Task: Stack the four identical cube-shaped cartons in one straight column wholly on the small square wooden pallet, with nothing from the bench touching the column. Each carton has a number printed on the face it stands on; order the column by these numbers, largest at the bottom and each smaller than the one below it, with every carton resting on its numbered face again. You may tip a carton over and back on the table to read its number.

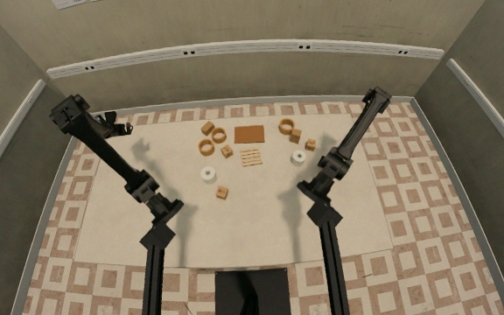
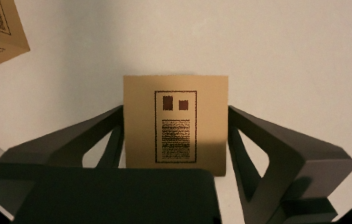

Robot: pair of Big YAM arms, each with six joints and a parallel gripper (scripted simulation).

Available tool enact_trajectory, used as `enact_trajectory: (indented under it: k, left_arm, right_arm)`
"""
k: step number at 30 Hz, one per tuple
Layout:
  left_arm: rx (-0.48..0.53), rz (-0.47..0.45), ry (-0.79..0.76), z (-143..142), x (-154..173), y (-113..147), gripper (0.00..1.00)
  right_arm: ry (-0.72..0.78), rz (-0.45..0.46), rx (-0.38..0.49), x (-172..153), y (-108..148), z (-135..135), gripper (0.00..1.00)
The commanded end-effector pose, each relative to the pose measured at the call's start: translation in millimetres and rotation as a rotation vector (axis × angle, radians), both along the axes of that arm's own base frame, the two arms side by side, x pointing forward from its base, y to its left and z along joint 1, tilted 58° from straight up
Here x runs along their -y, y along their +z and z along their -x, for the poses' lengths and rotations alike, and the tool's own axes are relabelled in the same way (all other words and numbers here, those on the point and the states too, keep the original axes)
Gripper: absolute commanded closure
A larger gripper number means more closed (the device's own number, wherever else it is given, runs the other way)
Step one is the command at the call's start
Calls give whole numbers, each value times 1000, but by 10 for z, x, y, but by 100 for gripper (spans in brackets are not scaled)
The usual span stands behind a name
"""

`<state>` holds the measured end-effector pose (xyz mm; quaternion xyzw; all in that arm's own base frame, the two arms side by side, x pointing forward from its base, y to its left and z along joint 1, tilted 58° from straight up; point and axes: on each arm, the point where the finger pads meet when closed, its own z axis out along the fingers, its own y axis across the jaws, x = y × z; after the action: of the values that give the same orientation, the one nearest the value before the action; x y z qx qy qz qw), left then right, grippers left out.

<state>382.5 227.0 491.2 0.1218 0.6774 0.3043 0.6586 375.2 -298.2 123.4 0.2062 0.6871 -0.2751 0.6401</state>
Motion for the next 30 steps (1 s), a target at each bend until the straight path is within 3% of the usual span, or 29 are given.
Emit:
enact_trajectory:
  k: [1,14,16,25,30]
  left_arm:
    - [8,-22,-3,-21,13,116,0]
    - [8,-22,-3,-21,13,116,0]
    - [8,-22,-3,-21,13,116,0]
    - [8,-22,-3,-21,13,116,0]
    - [8,-22,-3,-21,13,116,0]
  right_arm:
    - [-3,-4,18,-68,49,131,21]
    - [5,-12,8,-226,-3,274,21]
    - [8,-13,29,-262,65,299,0]
    - [15,-4,21,-665,72,736,0]
    - [1,-23,-7,-573,-45,671,0]
